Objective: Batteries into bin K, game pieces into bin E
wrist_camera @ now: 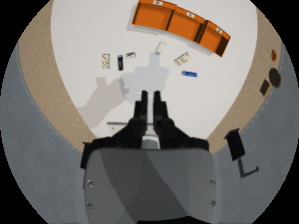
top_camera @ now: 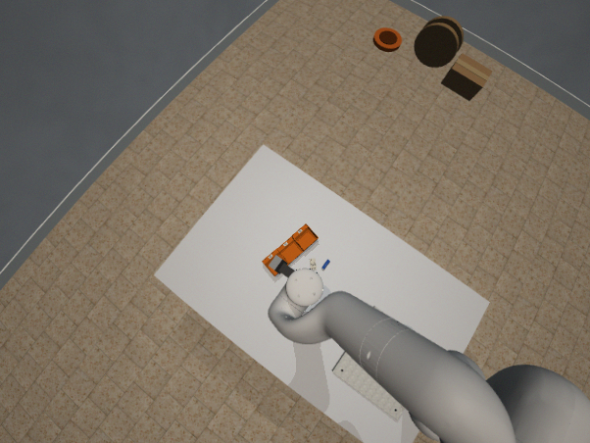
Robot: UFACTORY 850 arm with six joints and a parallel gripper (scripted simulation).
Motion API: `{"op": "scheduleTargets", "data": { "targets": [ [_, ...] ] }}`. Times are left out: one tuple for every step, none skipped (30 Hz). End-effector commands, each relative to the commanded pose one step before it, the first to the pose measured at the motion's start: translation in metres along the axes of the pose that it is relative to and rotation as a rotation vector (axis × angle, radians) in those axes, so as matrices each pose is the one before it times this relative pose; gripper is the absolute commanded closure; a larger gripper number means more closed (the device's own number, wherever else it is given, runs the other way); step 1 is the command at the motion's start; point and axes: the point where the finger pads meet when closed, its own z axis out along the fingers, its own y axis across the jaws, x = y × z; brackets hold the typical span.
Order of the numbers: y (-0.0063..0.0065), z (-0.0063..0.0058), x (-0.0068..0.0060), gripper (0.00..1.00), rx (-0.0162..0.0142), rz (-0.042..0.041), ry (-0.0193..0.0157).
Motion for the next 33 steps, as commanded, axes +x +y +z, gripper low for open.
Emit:
{"op": "scheduleTargets", "data": {
  "targets": [
    [0.01813,0.01237,0.00956,0.93,-0.00007,0.14270,0.00149],
    [0.00572,0.00455,0.00402,0.93,0.00006,0.03650,0.00008],
    [0.00557,0.00455,0.00422,0.93,0.00019,0.03337,0.00005],
    [0.00542,0.00455,0.00441,0.93,-0.00031,0.02203,-0.00009],
    [0.00531,0.00455,0.00453,0.93,-0.00003,0.00000,0.00001],
    [0.00531,0.00455,0.00453,0.93,-0.00003,0.00000,0.00001],
    [0.00531,0.00455,0.00453,0.93,-0.00003,0.00000,0.00001],
    [0.00531,0.00455,0.00453,0.93,-0.00003,0.00000,0.00001],
    [0.00532,0.00455,0.00453,0.93,-0.00003,0.00000,0.00001],
    [0.00000,0.00000,0.00000,0.93,0.00000,0.00000,0.00000],
    [0.00000,0.00000,0.00000,0.93,0.00000,0.00000,0.00000],
    [0.00531,0.00455,0.00456,0.93,-0.00003,0.00000,0.00000],
    [0.00532,0.00455,0.00453,0.93,-0.00002,0.00000,0.00001],
    [0.00532,0.00455,0.00452,0.93,-0.00002,0.00000,0.00001],
    [0.00532,0.00455,0.00453,0.93,-0.00002,0.00000,0.00001],
    [0.00532,0.00455,0.00453,0.93,-0.00002,0.00000,0.00001],
    [0.00532,0.00455,0.00453,0.93,-0.00002,0.00000,0.00001],
    [0.00532,0.00455,0.00453,0.93,-0.00002,0.00000,0.00001],
    [0.00532,0.00455,0.00453,0.93,-0.00002,0.00000,0.00001],
    [0.00532,0.00455,0.00453,0.93,-0.00002,0.00000,0.00001],
    [0.00532,0.00455,0.00453,0.93,-0.00002,0.00000,0.00001],
    [0.00532,0.00455,0.00453,0.93,-0.00002,0.00000,0.00001],
    [0.00532,0.00455,0.00453,0.93,-0.00002,0.00000,0.00001],
    [0.00532,0.00455,0.00453,0.93,-0.00002,0.00000,0.00001],
    [0.00532,0.00455,0.00453,0.93,-0.00002,0.00000,0.00001],
    [0.00532,0.00455,0.00453,0.93,-0.00002,0.00000,0.00001],
    [0.00000,0.00000,0.00000,0.93,0.00000,0.00000,0.00000],
    [0.00000,0.00000,0.00000,0.93,0.00000,0.00000,0.00000],
    [0.00532,0.00455,0.00457,0.93,-0.00002,0.00000,-0.00001],
    [0.00220,0.00188,0.00188,0.93,-0.00001,0.00000,0.00000],
    [0.00000,0.00000,0.00001,0.93,0.00000,0.00000,0.00000],
    [0.00000,0.00000,0.00001,0.93,0.00000,0.00000,0.00000],
    [0.00000,0.00000,0.00001,0.93,0.00000,0.00000,0.00000]
  ]
}}
